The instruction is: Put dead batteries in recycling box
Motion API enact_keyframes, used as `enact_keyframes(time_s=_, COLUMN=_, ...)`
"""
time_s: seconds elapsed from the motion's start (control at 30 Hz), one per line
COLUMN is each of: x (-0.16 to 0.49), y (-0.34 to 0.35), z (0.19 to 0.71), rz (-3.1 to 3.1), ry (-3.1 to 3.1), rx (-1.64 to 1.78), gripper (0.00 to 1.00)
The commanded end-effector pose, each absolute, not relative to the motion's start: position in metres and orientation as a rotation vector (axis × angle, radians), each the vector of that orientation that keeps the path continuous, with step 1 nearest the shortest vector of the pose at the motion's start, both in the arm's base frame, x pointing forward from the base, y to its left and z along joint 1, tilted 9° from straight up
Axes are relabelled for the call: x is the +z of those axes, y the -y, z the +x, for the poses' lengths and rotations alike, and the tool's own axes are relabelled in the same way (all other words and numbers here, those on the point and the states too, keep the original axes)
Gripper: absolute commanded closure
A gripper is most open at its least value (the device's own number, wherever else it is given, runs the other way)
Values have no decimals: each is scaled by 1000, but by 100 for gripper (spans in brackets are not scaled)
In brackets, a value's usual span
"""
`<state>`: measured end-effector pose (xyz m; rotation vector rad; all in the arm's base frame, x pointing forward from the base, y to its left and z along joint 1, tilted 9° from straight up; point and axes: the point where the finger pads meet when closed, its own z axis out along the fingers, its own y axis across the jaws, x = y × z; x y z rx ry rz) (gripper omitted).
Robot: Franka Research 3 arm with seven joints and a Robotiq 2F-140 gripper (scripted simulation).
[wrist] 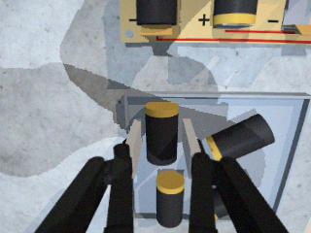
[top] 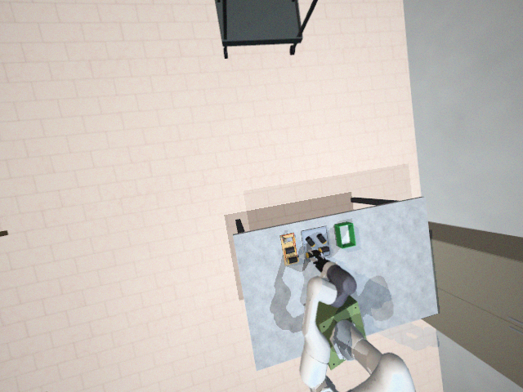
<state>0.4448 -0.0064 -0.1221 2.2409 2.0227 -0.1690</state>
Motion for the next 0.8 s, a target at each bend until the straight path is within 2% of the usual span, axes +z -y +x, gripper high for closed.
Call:
enact_keyframes(time_s=0.0, x=-123, y=7, z=446, rz=2240, ry=-2019, rx=-168, gripper=71)
enact_keyframes(time_s=0.77, x=-105, y=4, z=446, rz=2240, ry=-2019, rx=-168, gripper=71)
